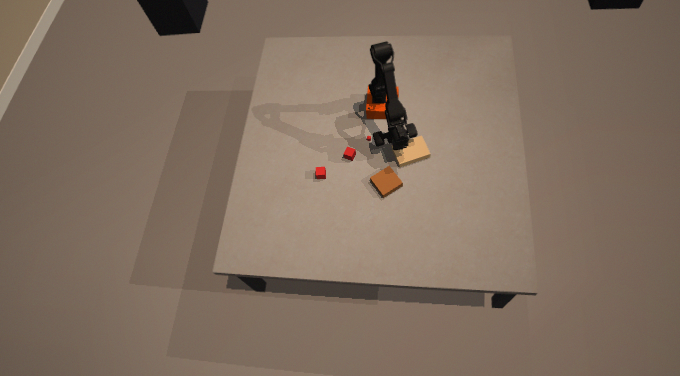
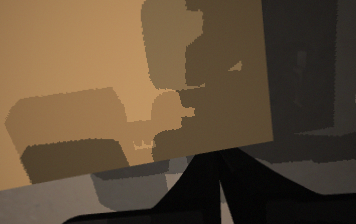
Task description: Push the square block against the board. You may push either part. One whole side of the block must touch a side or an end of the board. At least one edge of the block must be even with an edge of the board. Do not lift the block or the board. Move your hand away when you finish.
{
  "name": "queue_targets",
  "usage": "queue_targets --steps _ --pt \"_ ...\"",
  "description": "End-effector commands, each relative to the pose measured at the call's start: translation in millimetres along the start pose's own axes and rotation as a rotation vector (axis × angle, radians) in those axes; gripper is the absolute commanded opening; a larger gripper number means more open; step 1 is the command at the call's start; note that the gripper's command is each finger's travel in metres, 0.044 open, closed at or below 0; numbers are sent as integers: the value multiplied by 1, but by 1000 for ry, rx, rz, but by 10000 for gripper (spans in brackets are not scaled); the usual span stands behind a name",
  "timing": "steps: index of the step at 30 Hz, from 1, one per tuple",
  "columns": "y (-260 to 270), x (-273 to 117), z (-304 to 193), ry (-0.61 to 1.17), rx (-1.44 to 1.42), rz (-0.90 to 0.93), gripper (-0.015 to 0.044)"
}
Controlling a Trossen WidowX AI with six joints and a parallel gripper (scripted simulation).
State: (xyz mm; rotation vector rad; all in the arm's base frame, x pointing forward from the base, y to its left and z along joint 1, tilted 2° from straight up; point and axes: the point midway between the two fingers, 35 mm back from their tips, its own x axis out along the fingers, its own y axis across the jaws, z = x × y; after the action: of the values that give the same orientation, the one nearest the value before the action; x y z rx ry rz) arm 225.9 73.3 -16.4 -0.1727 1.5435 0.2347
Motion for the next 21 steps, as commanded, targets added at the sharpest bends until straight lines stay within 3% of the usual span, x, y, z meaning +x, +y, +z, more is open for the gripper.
queue_targets --steps 1,21 --pt "0 2 6 4 0 -1 0" --pt "3 1 32 2 -1 -1 0"
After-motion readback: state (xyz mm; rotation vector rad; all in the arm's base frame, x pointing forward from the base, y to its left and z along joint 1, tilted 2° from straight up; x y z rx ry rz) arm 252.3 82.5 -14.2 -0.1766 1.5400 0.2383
